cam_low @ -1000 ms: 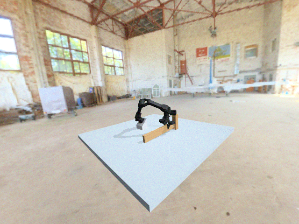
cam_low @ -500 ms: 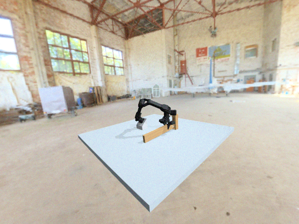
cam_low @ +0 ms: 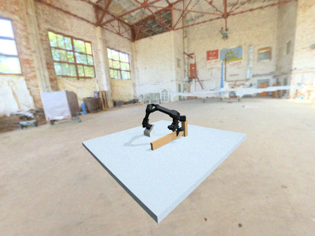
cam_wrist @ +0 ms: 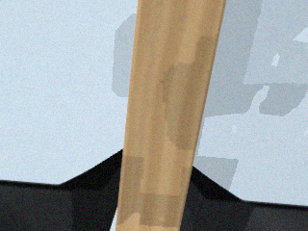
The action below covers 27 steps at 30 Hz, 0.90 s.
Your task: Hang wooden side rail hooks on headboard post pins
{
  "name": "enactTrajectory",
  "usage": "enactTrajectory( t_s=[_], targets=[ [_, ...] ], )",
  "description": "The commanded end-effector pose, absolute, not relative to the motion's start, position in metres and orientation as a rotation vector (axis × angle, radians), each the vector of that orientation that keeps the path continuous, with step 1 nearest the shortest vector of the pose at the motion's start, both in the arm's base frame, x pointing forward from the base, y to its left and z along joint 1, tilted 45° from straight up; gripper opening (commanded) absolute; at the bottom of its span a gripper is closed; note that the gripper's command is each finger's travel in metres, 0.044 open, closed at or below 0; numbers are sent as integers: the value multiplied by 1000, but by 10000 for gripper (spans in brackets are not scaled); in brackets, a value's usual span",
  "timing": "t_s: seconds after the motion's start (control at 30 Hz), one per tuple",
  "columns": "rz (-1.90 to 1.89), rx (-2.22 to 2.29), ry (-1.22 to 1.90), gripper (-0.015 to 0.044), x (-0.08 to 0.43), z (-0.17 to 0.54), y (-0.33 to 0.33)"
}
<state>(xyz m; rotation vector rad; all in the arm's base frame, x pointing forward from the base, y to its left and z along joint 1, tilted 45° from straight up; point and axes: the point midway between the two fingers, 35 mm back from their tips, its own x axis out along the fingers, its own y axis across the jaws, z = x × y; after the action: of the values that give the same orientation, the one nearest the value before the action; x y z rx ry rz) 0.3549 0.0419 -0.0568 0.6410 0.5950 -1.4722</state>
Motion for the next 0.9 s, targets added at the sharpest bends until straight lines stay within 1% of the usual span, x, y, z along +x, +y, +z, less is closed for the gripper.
enactTrajectory(
  t_s=[0.0,0.87],
  targets=[
    [-1463,642,597,0,354,-57,47],
    [-1463,642,598,0,354,-58,49]
  ],
)
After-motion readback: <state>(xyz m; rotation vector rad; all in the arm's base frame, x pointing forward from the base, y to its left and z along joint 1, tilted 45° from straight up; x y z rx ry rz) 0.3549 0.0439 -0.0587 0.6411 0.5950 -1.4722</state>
